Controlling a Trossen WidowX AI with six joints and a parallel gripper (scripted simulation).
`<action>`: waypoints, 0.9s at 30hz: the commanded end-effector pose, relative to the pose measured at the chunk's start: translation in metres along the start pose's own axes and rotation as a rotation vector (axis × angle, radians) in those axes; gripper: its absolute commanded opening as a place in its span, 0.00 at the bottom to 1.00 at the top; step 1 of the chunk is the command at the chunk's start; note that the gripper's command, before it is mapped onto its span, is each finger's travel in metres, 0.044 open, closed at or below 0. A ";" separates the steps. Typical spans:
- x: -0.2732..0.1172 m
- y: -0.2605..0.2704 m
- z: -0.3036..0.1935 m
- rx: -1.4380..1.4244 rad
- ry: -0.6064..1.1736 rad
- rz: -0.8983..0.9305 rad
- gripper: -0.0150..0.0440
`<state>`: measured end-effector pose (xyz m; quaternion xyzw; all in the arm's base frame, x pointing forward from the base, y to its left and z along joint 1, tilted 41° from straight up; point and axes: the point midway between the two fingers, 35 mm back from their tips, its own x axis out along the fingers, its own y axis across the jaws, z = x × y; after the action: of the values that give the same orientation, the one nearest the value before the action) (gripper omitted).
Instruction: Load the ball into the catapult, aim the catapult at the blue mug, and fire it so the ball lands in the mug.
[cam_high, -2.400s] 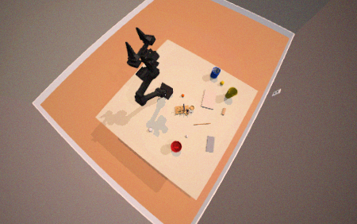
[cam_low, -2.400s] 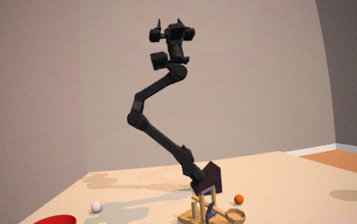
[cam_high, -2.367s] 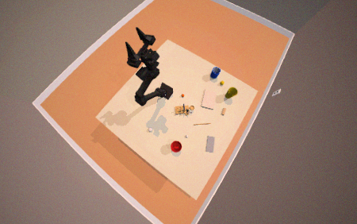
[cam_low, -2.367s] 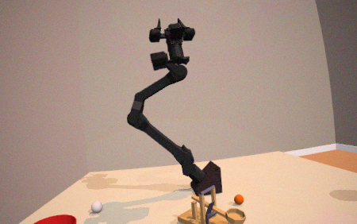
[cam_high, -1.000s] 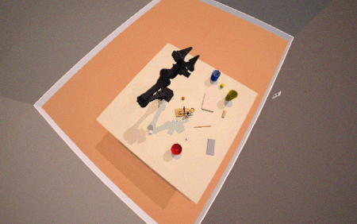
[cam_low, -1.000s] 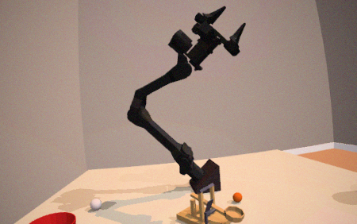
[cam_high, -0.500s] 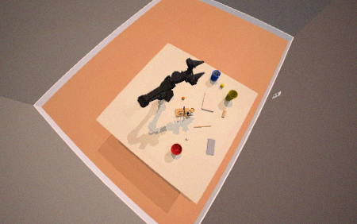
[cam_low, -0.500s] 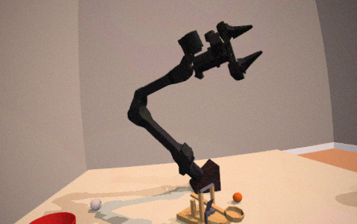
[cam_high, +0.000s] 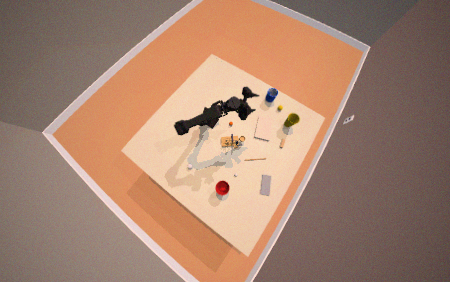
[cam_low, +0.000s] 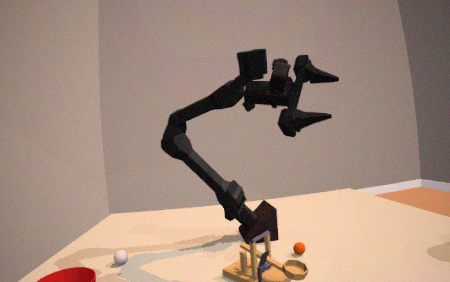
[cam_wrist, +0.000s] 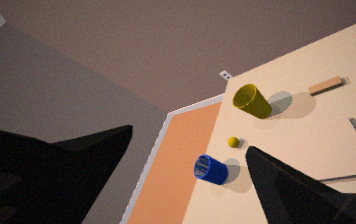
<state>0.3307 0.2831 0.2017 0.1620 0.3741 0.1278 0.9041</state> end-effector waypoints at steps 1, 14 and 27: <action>0.003 -0.026 -0.004 -0.062 0.035 -0.100 1.00; -0.004 -0.114 -0.020 -0.281 0.232 -0.418 1.00; -0.036 -0.190 -0.035 -0.494 0.518 -0.668 1.00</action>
<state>0.3065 0.1182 0.1292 -0.1915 0.5584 -0.0394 0.8062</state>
